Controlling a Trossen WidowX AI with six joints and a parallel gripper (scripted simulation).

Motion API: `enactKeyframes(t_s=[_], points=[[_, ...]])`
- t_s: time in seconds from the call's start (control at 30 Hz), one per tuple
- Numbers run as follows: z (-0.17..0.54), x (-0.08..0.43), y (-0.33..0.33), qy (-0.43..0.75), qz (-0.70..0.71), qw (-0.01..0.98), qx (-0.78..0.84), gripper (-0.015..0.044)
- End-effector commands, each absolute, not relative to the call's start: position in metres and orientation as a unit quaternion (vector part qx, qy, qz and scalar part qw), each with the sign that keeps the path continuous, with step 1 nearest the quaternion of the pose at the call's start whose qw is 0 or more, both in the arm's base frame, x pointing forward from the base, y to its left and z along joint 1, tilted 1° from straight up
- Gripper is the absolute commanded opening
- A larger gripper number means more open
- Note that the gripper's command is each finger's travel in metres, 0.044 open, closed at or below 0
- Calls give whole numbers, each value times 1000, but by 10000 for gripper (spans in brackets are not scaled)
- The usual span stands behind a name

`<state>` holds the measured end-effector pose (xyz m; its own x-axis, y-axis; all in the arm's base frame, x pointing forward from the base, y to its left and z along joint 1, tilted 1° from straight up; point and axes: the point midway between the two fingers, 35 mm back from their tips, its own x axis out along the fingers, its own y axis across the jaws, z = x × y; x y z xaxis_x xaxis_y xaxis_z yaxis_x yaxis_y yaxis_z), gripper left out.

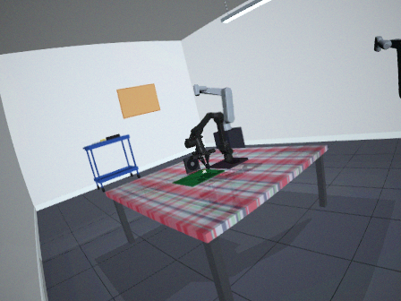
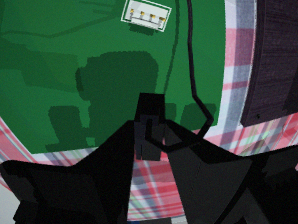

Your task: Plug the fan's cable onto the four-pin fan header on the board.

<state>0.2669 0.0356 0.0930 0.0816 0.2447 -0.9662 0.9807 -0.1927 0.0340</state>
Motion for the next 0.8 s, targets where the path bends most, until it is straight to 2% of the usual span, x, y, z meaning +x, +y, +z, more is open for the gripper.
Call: enactKeyframes(t_s=[0.0,0.57,0.77], points=[[108,267,35,493,-462,399,619,0],[152,260,35,494,-463,400,618,0],[154,275,28,522,-437,462,569,0]])
